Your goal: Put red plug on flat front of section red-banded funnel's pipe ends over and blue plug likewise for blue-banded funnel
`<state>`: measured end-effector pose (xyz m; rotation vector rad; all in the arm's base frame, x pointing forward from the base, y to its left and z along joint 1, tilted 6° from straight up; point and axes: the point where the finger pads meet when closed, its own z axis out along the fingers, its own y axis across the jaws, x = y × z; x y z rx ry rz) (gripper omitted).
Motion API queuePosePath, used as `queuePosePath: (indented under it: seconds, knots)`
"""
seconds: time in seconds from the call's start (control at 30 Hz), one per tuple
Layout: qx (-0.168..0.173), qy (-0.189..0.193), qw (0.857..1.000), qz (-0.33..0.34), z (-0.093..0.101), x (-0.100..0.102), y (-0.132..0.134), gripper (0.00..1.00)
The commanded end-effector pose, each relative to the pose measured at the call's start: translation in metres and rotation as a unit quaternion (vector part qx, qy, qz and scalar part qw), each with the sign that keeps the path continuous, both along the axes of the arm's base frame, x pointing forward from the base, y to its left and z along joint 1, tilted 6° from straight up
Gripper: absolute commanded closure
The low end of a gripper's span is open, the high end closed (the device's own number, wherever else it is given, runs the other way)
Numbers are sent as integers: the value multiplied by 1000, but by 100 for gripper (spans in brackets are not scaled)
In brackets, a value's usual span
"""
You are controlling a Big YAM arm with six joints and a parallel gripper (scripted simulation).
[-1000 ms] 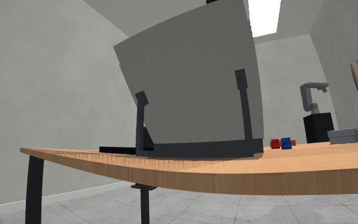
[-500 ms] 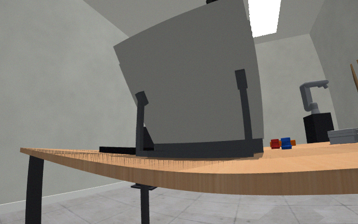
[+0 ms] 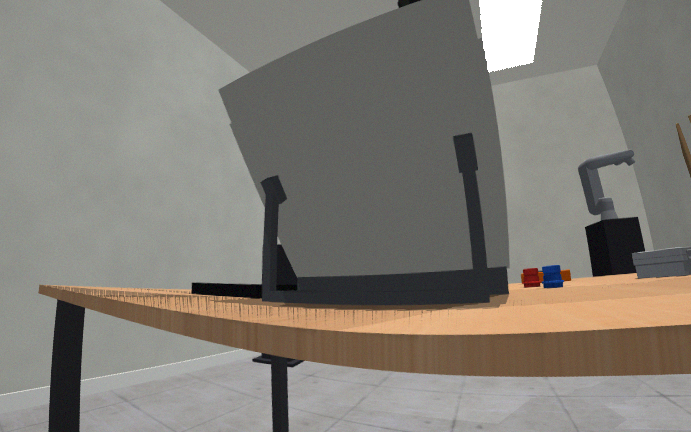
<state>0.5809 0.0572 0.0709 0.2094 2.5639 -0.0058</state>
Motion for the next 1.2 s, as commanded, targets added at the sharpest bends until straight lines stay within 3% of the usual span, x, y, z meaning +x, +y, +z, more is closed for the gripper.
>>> queuePosePath:
  seconds: [0.0, 0.57, 1.17]
  knots:
    - [1, -10, 1000, -1, 9, 5, 0, 41]
    - [0, 5, 1000, -4, 40, 1, -1, 41]
    - [0, 4, 1000, -4, 40, 1, -1, 41]
